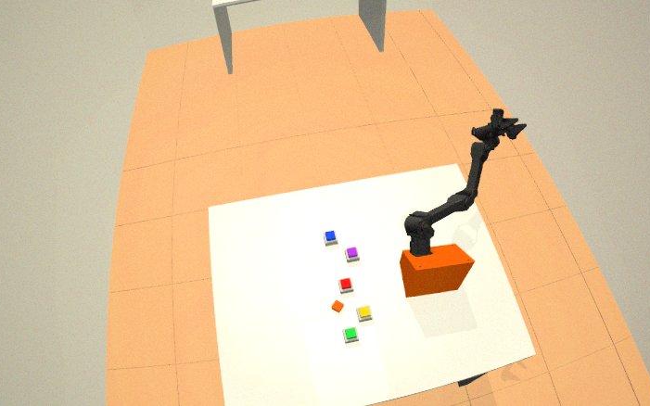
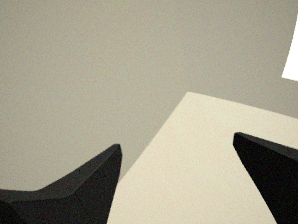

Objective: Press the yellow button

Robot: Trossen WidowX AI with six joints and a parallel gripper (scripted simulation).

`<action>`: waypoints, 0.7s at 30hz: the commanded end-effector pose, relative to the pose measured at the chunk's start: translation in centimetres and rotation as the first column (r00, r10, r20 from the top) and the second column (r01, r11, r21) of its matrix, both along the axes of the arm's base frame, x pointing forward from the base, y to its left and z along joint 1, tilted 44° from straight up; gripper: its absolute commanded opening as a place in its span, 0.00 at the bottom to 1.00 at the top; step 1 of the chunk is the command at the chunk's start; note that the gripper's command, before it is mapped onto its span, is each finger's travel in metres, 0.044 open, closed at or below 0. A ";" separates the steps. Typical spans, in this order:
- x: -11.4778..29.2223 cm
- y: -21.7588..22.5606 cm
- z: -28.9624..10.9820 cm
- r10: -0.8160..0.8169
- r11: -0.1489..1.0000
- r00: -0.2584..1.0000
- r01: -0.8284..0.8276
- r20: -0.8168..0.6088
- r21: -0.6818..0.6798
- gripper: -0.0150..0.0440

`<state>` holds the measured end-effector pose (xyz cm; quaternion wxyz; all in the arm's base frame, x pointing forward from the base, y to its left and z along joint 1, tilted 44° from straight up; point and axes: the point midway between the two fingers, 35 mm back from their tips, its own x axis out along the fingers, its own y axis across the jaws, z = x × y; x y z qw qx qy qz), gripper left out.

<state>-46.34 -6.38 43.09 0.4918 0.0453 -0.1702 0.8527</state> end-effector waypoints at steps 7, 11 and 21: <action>5.9 2.1 8.4 0.038 0.999 0.971 -0.036 -0.238 0.013 0.93; 10.2 3.5 12.4 0.042 0.999 0.933 -0.037 -0.357 0.021 0.93; 25.1 9.1 20.8 0.000 1.000 0.743 0.018 -0.670 0.019 0.93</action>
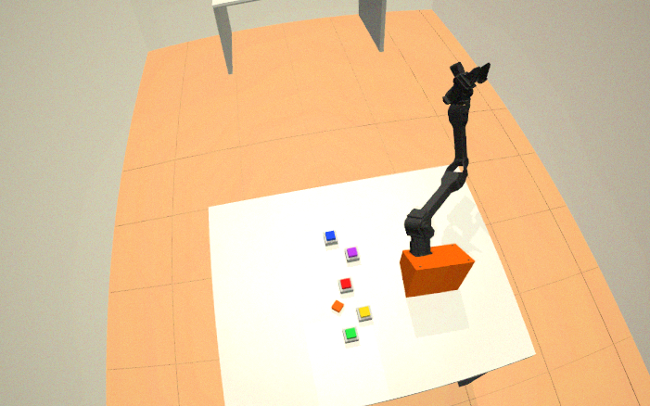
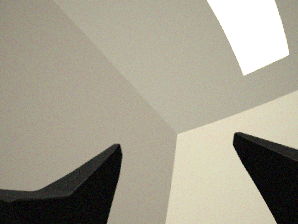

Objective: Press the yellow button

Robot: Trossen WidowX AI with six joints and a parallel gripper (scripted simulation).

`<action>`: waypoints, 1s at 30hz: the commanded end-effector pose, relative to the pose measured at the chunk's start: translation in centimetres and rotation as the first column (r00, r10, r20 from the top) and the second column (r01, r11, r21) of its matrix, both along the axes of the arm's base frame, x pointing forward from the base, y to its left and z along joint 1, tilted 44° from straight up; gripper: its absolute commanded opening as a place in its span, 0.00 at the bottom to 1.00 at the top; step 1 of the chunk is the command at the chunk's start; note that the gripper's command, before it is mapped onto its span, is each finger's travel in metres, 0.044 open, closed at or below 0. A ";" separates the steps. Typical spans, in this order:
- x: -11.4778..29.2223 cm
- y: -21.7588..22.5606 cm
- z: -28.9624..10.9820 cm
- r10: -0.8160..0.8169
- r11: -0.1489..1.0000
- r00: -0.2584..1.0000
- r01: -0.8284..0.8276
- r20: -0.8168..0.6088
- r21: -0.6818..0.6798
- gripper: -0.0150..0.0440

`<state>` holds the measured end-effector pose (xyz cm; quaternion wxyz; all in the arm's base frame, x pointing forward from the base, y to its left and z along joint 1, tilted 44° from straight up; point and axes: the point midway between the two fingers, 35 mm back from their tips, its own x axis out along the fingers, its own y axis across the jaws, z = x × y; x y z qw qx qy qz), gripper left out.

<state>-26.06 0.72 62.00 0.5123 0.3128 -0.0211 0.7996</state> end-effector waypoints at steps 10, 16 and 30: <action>21.2 8.7 4.1 -0.149 0.988 0.887 0.120 -0.437 -0.095 0.93; 31.0 13.1 2.2 -0.264 0.963 0.763 0.181 -0.590 -0.198 0.93; 50.9 22.1 -11.7 -0.620 0.783 0.353 0.230 -0.700 -0.578 0.93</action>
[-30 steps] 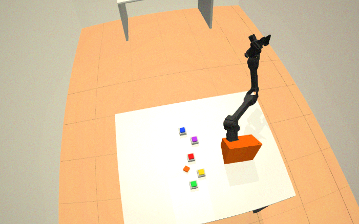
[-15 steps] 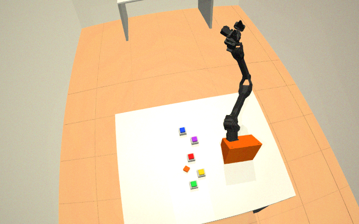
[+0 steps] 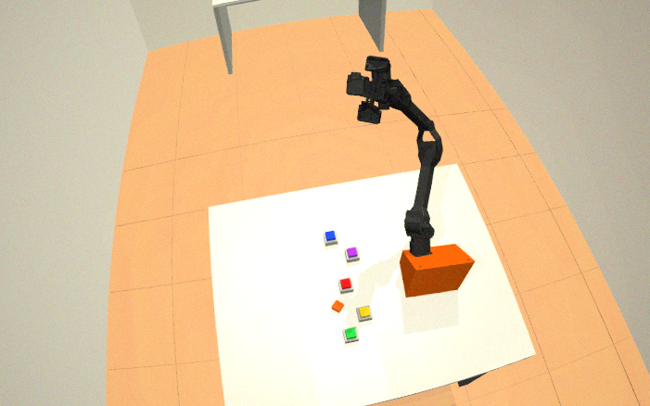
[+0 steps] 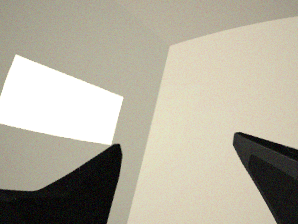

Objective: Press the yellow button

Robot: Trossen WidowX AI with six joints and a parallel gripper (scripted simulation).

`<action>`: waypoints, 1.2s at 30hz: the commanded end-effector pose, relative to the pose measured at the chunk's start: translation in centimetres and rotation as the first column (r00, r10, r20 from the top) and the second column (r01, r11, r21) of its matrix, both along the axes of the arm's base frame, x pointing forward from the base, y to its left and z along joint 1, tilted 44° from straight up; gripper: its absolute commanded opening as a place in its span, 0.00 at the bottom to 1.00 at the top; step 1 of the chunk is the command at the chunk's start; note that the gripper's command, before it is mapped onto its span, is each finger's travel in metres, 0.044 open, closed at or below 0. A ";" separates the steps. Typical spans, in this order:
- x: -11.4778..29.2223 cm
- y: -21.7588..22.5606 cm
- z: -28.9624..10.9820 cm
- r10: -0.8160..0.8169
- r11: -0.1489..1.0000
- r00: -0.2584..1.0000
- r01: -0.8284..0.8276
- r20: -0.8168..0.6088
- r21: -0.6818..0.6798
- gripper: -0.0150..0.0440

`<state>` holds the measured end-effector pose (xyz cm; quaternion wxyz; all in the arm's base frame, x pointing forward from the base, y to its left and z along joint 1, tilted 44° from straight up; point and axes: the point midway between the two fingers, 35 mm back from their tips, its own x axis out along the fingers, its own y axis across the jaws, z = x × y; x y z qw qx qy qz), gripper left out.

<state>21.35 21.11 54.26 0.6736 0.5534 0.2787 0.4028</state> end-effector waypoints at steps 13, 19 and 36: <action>13.4 5.1 -26.6 -0.337 0.799 0.874 0.069 -0.350 -0.597 0.93; 13.9 3.8 -38.4 -0.469 0.571 0.799 -0.050 -0.376 -0.819 0.93; 2.0 -11.1 -62.3 -0.591 -0.480 0.761 -0.598 -0.267 -0.642 0.93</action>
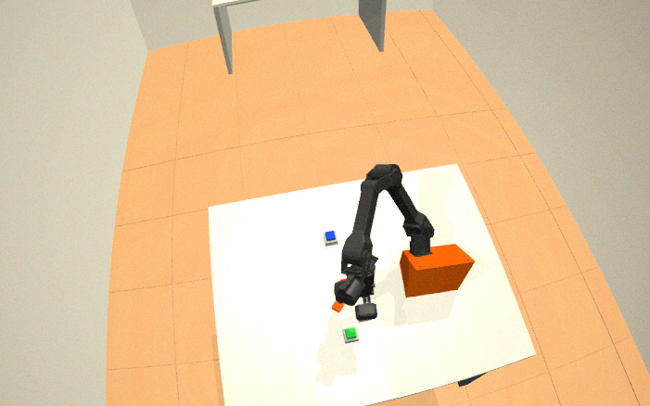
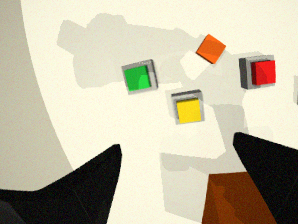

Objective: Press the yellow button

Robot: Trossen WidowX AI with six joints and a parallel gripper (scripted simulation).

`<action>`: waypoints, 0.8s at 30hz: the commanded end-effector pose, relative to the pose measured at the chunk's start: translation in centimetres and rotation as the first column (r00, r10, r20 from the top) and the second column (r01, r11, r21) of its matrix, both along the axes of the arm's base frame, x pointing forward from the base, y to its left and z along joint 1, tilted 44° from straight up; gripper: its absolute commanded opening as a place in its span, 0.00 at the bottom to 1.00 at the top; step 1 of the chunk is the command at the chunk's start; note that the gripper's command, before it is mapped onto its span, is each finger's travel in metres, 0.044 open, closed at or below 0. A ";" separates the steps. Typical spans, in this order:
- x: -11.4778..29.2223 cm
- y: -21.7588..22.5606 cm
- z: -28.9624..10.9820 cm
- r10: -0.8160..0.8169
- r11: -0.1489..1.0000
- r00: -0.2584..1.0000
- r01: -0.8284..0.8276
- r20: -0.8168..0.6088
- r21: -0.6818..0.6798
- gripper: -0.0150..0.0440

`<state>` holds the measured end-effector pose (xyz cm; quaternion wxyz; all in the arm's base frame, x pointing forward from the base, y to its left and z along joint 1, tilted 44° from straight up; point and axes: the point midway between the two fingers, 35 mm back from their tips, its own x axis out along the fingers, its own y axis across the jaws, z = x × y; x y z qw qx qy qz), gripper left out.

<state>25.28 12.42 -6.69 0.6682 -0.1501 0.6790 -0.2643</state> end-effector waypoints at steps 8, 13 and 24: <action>-2.2 -4.6 -3.7 0.070 0.987 0.992 -0.085 -0.109 -0.137 0.80; -2.6 -6.7 -5.8 0.070 0.987 0.992 -0.084 -0.109 -0.139 0.58; -2.6 -6.7 -5.8 0.070 0.987 0.992 -0.084 -0.109 -0.139 0.29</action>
